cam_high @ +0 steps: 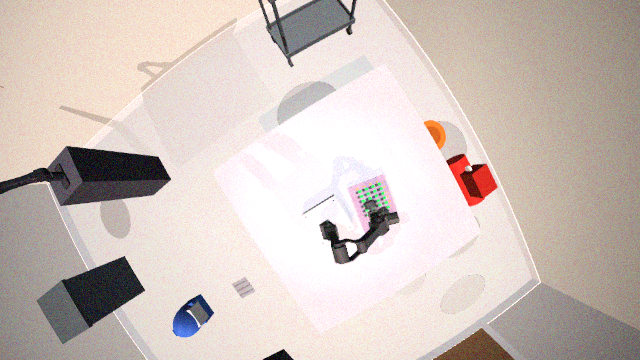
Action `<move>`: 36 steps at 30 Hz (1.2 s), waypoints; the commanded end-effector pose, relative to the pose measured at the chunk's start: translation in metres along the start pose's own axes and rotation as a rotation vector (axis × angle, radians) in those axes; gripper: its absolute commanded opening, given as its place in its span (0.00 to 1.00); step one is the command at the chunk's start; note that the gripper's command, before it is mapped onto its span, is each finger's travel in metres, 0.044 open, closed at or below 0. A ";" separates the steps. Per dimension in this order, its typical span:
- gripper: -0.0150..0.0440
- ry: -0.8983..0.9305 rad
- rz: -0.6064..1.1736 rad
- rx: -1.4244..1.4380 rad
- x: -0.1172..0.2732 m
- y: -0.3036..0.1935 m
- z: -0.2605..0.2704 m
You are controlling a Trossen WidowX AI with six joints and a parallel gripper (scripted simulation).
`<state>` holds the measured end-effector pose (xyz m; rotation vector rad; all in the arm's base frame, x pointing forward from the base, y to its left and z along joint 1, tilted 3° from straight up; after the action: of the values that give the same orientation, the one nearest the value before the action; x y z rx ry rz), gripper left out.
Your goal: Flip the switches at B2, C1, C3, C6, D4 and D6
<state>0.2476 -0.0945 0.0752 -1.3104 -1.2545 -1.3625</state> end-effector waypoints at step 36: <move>0.25 0.010 0.002 0.004 0.025 -0.034 0.062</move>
<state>0.2206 -0.0269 0.0992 -1.2950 -1.2478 -1.3610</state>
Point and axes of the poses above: the point midway between the two fingers, 35 mm back from their tips, its own x axis back along the fingers, its own z axis across the jaws, y = z × x, the point moved 8 cm from there along x, back along the fingers, and after that the axes turned 5 degrees about x, right-handed, at the moved point
